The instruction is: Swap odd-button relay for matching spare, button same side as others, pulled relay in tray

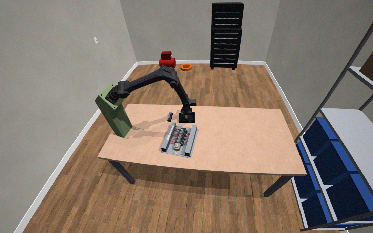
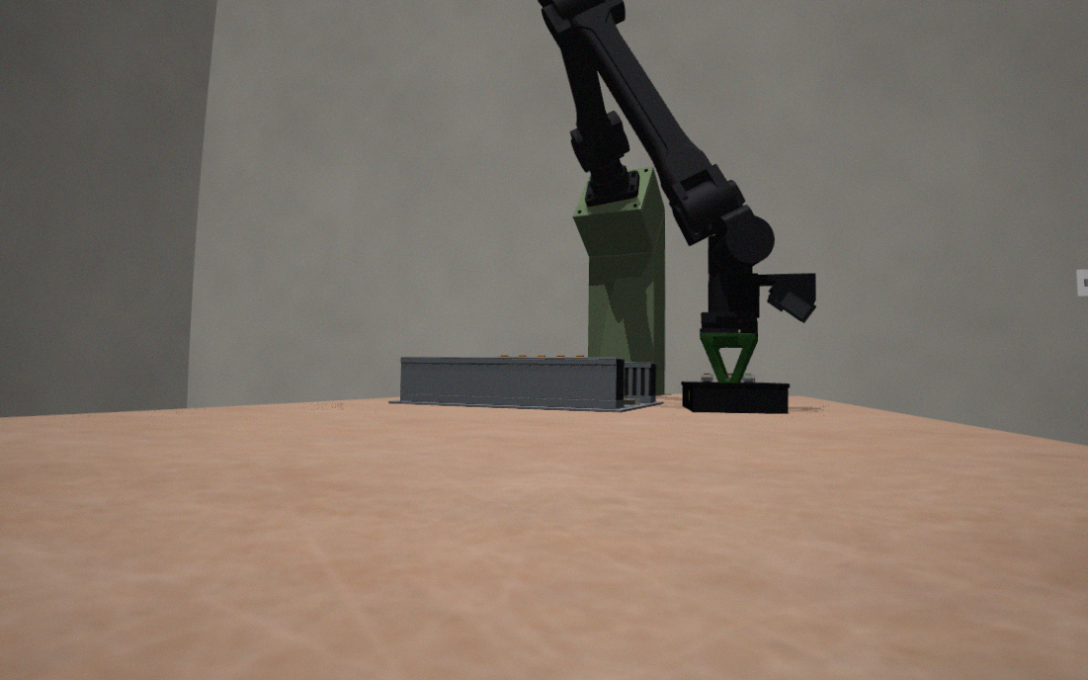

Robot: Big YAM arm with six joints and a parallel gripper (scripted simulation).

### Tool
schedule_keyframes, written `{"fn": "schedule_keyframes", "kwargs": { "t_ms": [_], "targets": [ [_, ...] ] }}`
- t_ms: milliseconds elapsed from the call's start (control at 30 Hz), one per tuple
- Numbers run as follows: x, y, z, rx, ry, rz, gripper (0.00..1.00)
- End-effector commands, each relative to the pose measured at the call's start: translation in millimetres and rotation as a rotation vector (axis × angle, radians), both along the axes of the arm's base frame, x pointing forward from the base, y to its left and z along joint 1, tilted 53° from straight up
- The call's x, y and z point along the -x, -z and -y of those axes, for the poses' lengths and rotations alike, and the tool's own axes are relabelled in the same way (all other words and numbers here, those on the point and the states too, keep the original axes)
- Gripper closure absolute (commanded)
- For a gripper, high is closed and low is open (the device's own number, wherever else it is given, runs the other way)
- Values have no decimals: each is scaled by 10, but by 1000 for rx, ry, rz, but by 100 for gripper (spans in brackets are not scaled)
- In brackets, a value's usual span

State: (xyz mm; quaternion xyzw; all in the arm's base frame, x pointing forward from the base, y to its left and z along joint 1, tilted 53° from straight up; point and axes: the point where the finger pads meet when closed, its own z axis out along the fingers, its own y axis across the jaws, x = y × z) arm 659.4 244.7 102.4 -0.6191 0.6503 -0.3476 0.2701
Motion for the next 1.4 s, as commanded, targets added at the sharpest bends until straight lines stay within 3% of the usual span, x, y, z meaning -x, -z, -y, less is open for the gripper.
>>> {"fn": "schedule_keyframes", "kwargs": {
  "t_ms": [0, 1367],
  "targets": [
    [-34, -258, -118, -20, -20, 39, 41],
    [105, -258, -170, -17, -27, 25, 41]
  ]
}}
